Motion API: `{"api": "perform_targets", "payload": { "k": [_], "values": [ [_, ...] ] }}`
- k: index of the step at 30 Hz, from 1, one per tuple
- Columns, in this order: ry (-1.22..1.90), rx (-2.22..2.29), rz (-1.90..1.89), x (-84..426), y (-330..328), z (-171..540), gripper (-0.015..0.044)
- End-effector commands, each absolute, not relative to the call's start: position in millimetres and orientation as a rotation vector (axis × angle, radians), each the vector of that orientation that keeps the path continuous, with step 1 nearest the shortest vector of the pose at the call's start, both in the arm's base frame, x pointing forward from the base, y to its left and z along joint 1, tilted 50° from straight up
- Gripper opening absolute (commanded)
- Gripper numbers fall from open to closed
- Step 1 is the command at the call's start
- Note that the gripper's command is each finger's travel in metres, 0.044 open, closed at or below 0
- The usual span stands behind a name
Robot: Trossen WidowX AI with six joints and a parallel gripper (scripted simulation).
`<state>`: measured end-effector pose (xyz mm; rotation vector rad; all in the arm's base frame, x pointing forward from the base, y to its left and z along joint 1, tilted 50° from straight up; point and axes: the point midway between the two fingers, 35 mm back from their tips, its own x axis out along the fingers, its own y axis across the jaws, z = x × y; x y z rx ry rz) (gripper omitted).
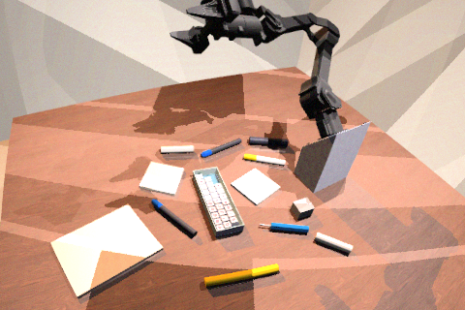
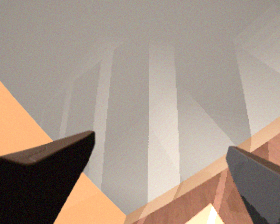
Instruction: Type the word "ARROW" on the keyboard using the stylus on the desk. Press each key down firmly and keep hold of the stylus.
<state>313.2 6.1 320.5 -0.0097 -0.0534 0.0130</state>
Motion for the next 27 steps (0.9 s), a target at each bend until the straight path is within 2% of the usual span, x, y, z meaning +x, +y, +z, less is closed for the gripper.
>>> {"api": "perform_targets", "payload": {
  "k": [1,9,17,27],
  "values": [
    [-0.043,-0.008,0.009,315.0,5.6,318.2,0.0414],
    [0.413,0.024,-0.186,368.3,-15.8,206.3,0.0204],
    [0.861,-0.066,-0.422,374.2,-43.0,87.8,0.0000],
    [1.281,-0.289,-0.752,337.1,-71.3,-26.1,0.0000]
  ]
}}
